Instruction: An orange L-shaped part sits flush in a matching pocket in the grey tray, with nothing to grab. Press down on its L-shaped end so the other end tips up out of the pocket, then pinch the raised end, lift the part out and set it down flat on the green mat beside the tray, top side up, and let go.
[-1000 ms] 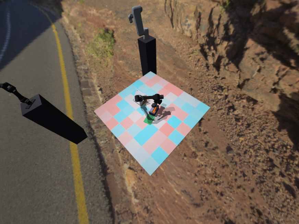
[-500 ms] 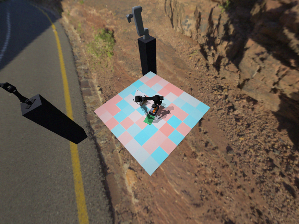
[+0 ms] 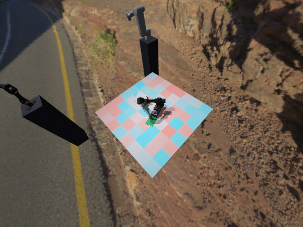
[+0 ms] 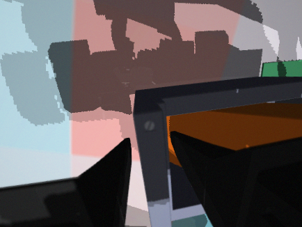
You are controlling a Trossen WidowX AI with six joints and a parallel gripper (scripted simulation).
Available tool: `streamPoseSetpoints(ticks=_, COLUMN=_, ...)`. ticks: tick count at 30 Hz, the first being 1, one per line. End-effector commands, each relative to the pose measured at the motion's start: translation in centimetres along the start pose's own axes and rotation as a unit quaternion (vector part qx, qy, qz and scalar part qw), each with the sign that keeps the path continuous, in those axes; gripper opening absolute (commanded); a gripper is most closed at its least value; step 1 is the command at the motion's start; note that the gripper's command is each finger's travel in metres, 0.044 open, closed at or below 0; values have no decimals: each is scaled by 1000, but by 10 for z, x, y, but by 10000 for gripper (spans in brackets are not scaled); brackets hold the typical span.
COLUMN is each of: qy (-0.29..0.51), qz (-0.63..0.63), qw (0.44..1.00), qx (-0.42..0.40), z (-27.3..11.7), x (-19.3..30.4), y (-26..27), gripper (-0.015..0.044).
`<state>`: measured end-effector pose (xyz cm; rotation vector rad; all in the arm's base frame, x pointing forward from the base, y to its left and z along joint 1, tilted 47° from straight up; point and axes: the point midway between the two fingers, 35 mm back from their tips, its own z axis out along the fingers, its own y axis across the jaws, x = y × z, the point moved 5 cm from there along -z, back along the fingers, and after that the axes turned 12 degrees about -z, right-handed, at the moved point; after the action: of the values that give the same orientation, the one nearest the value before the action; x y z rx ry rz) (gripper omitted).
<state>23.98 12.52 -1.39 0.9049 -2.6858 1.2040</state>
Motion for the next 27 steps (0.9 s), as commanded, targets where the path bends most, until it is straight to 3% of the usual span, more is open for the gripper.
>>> streamPoseSetpoints(ticks=1, qy=0, qz=-3, qw=1000, qx=5, z=3, x=1, y=0, gripper=180)
streamPoseSetpoints(ticks=23, qy=0, qz=-3, qw=1000, qx=4, z=-10, x=-2, y=12, gripper=180)
streamPoseSetpoints(ticks=27, qy=-1, qz=-4, qw=1000, qx=3, z=-34, x=-5, y=9, gripper=180)
